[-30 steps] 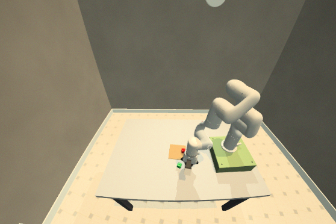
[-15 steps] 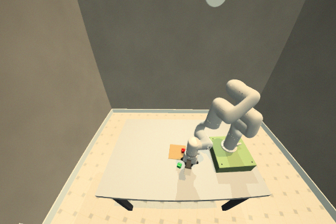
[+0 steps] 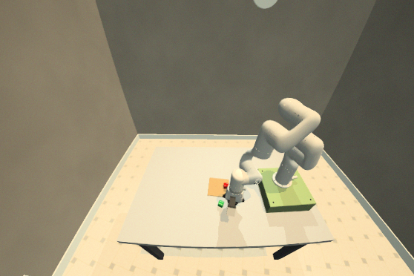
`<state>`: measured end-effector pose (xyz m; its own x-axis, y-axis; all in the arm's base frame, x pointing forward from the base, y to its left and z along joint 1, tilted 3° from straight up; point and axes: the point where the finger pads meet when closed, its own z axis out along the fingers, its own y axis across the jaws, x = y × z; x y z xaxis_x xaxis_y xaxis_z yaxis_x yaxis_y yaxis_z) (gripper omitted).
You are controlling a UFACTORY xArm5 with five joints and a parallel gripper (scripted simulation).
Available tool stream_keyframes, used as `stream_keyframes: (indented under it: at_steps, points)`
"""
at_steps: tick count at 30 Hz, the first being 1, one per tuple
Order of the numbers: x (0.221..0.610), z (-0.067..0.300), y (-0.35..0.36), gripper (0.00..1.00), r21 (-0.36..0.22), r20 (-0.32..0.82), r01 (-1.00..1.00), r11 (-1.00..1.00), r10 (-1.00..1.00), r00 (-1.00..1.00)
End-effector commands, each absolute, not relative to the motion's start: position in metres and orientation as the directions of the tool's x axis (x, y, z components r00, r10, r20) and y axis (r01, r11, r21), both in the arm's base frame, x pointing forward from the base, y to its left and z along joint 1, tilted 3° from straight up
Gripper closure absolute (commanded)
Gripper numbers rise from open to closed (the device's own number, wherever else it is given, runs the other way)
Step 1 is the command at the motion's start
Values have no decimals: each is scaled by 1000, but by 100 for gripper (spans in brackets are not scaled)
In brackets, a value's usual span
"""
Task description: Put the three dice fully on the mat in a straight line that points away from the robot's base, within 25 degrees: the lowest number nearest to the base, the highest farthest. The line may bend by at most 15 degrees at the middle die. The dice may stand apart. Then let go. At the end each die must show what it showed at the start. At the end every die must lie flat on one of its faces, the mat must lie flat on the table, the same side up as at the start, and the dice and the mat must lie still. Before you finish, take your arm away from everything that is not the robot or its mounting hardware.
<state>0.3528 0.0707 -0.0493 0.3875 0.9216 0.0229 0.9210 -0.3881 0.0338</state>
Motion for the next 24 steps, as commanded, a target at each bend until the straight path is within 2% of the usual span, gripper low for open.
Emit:
stream_keyframes:
  at_steps: [1,12,19,24]
  points:
    - [354,-48,71,73,36,24,921,-388,922,387]
    - [352,-9,70,73,36,25,921,-388,922,387]
    - [350,39,71,73,36,25,921,-388,922,387]
    - [350,50,72,73,36,25,921,-388,922,387]
